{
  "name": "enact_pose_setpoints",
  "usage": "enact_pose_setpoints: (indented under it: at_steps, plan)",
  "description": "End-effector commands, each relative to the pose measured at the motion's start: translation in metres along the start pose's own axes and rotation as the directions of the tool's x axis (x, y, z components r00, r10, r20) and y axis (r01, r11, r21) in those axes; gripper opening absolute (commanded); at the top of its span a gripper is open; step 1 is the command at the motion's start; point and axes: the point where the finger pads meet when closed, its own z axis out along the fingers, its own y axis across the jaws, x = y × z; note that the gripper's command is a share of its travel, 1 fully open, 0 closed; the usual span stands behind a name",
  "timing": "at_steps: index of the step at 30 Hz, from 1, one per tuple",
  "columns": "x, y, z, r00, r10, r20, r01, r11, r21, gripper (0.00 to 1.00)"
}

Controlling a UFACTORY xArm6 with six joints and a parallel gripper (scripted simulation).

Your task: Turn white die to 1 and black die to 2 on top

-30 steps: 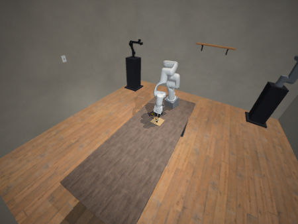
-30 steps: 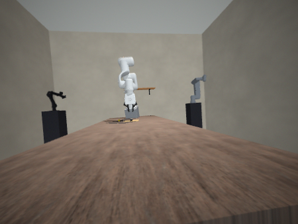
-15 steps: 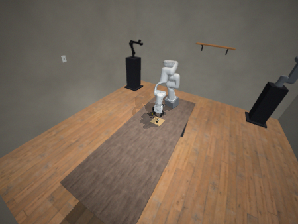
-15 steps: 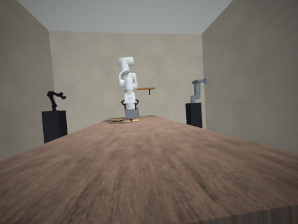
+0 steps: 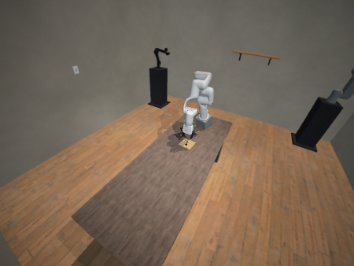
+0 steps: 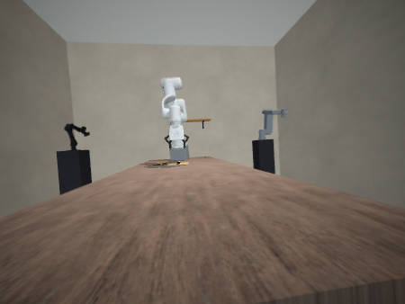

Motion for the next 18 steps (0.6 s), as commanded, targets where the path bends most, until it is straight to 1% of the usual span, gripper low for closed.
enact_pose_setpoints:
  at_steps: [1,5,11,13,18]
  plan:
    - [-0.002,0.000,-0.007,1.000,0.000,0.004,0.000,1.000,0.000,1.00]
    - [-0.002,0.000,-0.022,1.000,0.000,0.004,0.000,1.000,0.000,1.00]
    - [-0.001,0.000,-0.052,1.000,0.000,0.004,0.000,1.000,0.000,1.00]
    - [-0.001,0.000,-0.052,1.000,0.000,0.004,0.000,1.000,0.000,1.00]
    - [-0.001,0.000,-0.073,1.000,0.000,0.004,0.000,1.000,0.000,1.00]
